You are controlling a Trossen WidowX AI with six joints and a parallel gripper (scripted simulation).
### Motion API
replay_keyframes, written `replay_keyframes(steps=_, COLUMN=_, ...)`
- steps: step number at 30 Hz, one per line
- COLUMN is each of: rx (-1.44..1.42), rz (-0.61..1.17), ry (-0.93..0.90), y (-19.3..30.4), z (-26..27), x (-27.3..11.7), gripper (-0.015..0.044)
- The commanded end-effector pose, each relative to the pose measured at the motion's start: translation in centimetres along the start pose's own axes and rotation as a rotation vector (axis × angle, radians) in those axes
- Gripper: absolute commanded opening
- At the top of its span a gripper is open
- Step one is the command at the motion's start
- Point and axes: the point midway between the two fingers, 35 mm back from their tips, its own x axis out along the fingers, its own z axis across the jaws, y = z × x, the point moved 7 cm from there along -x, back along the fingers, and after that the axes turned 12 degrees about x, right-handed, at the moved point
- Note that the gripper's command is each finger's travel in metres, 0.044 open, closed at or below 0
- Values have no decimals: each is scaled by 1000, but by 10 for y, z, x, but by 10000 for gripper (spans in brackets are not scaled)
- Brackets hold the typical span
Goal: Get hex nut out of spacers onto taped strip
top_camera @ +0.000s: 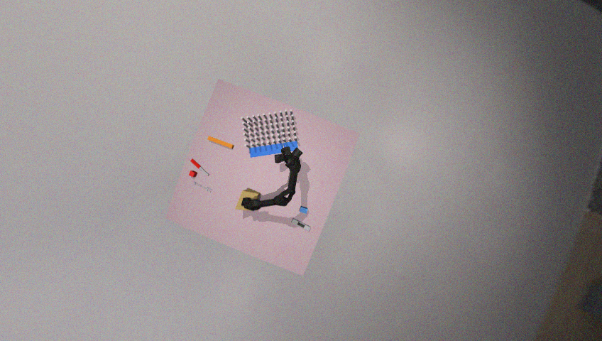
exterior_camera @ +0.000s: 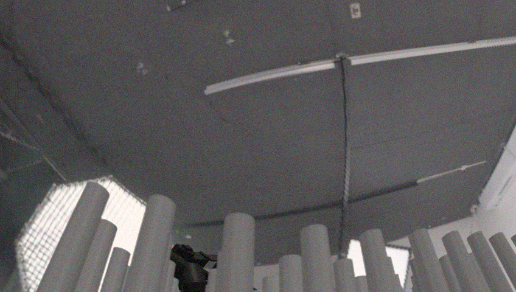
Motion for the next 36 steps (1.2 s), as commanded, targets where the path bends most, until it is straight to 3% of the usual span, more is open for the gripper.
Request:
replay_keyframes(steps=1, rx=3, rz=0, ry=1, y=-4, z=1, x=1, gripper=0)
replay_keyframes(steps=36, rx=-1, rz=1, ry=0, y=-10, z=0, x=21, gripper=0)
